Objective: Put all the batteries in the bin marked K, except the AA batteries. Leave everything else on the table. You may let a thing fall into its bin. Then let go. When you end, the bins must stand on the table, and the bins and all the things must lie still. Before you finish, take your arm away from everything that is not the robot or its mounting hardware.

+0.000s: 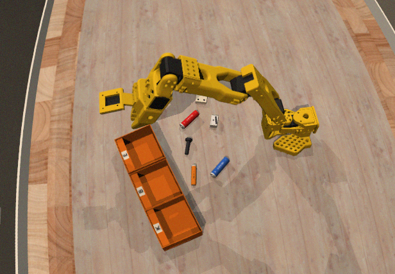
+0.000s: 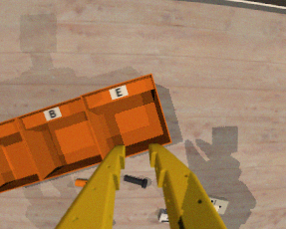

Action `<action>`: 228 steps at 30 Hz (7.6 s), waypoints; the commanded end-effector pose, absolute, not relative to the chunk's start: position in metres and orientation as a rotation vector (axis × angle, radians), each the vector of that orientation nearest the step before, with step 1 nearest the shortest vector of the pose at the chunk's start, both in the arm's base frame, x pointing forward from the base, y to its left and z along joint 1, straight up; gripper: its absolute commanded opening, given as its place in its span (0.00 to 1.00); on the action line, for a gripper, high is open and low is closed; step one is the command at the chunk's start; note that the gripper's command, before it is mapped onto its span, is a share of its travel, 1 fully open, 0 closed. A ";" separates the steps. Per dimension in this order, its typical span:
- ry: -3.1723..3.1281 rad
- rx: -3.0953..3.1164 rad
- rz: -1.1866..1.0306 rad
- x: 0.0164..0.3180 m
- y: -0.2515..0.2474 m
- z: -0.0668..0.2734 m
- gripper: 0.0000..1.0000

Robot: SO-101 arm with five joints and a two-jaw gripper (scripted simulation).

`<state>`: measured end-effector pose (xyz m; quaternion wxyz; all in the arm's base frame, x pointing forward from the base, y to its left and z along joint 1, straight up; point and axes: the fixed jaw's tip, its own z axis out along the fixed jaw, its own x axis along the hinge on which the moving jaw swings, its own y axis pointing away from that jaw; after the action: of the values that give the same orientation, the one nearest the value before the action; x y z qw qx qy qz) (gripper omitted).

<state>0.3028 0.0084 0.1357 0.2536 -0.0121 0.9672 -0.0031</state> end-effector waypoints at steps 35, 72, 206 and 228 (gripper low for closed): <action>2.571 -0.032 -0.001 0.308 0.011 0.105 0.07; 2.548 -0.031 -0.001 0.304 0.011 0.108 0.07; 2.456 -0.749 0.216 0.251 0.172 0.100 0.07; 2.470 -0.752 0.211 0.253 0.173 0.097 0.07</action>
<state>0.2492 0.1683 0.0827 0.2466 -0.2817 0.9247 0.0685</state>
